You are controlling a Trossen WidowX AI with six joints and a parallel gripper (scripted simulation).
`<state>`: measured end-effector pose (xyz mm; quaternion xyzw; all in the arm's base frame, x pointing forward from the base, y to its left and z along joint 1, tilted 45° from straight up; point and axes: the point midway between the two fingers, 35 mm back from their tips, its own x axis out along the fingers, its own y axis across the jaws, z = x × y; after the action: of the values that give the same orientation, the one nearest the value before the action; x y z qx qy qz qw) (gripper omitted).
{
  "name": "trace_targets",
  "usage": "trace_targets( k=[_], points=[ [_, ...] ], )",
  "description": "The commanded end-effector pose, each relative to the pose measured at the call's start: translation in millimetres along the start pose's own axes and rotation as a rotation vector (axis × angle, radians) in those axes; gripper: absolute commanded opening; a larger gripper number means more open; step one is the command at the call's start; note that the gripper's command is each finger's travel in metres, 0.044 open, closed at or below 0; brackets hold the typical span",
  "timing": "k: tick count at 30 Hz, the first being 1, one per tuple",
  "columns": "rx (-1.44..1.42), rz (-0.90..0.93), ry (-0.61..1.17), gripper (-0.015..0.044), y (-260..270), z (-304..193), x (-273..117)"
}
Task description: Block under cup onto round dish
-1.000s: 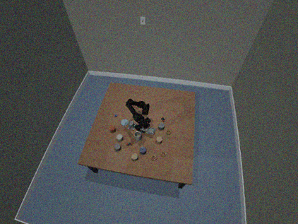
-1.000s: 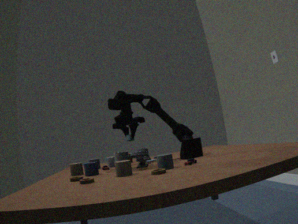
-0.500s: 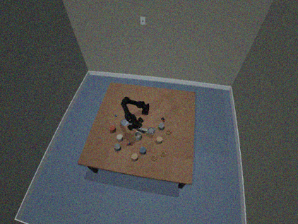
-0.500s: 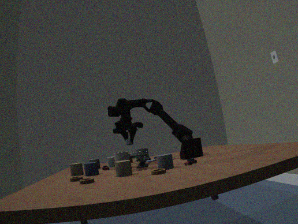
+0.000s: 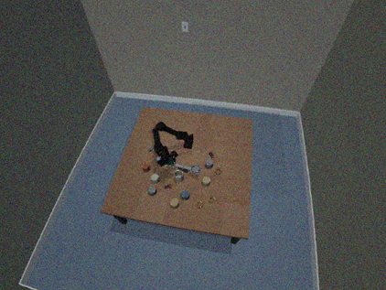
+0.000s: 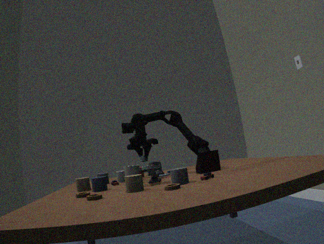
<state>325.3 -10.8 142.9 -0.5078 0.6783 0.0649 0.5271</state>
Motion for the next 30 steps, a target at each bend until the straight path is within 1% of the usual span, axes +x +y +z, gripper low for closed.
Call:
trace_targets(
  k=[1, 6, 15, 30],
  points=[
    [0.014, -0.013, -0.004, 0.0, -8, -20, 2],
    [0.047, -0.021, -0.015, 0.0, -15, -37, 7],
    [0.024, -0.045, 0.0, 0.0, -18, -73, 13],
    [0.008, -0.065, 0.078, 0.0, -12, -149, 26]
  ],
)
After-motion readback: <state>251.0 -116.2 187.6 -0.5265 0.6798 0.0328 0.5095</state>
